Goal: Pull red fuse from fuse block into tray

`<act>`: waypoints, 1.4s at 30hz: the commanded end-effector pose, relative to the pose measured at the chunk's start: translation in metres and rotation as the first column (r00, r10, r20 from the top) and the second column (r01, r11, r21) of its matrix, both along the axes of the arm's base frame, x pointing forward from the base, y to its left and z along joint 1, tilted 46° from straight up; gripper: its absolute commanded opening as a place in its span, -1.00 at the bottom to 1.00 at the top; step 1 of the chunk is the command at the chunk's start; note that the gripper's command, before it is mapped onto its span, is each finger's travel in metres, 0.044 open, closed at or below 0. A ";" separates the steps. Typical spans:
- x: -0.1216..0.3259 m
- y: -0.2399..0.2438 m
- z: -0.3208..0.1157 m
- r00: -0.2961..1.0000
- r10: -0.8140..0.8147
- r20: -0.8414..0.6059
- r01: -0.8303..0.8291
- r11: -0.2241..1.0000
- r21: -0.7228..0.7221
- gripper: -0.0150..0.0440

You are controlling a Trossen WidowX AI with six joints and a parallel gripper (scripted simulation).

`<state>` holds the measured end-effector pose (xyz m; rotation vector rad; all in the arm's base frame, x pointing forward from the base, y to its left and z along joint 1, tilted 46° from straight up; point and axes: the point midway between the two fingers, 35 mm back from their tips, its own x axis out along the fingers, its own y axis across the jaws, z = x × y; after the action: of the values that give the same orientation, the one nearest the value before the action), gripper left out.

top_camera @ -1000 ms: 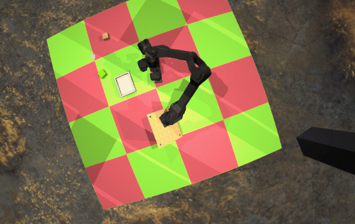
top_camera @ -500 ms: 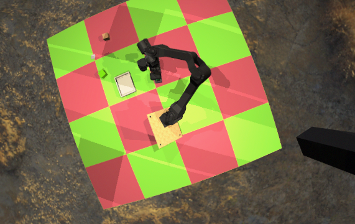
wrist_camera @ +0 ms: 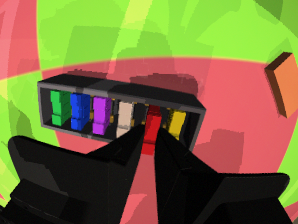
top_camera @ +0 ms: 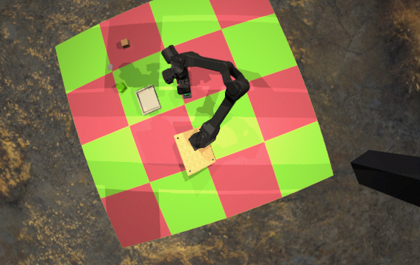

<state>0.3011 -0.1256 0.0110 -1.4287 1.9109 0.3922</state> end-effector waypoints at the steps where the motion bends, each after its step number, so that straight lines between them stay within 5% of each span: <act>1: 0.000 0.002 0.002 1.000 -0.003 0.001 0.003 1.000 0.003 -0.49; 42: 0.002 0.016 0.016 1.000 -0.002 0.000 0.002 1.000 0.001 -0.49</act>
<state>0.3036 -0.1114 0.0255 -1.4319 1.9124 0.3913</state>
